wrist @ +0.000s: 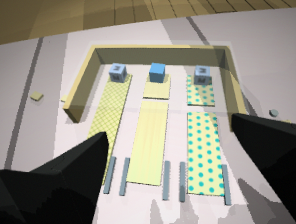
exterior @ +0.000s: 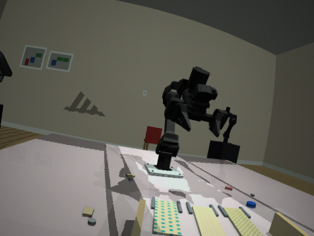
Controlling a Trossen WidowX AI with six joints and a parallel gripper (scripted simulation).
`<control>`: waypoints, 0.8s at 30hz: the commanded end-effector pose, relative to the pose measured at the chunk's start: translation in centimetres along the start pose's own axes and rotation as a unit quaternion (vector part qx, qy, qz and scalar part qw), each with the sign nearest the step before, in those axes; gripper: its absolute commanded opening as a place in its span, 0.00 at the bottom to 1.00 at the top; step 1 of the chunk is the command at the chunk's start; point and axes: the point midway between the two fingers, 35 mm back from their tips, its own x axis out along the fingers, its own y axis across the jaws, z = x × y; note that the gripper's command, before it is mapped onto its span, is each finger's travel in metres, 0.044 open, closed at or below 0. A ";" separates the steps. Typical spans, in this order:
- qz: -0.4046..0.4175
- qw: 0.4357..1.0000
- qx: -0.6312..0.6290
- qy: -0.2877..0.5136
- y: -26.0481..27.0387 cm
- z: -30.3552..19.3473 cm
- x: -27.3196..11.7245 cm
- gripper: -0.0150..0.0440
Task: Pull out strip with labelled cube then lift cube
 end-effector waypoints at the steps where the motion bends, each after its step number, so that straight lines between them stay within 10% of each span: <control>1: 0.016 1.000 0.007 0.003 0.8 -0.3 -0.1 0.93; 18: 0.016 1.000 0.007 0.003 0.8 -0.3 -0.1 0.93; 24: 0.030 0.994 0.045 0.100 2.7 0.0 2.6 0.67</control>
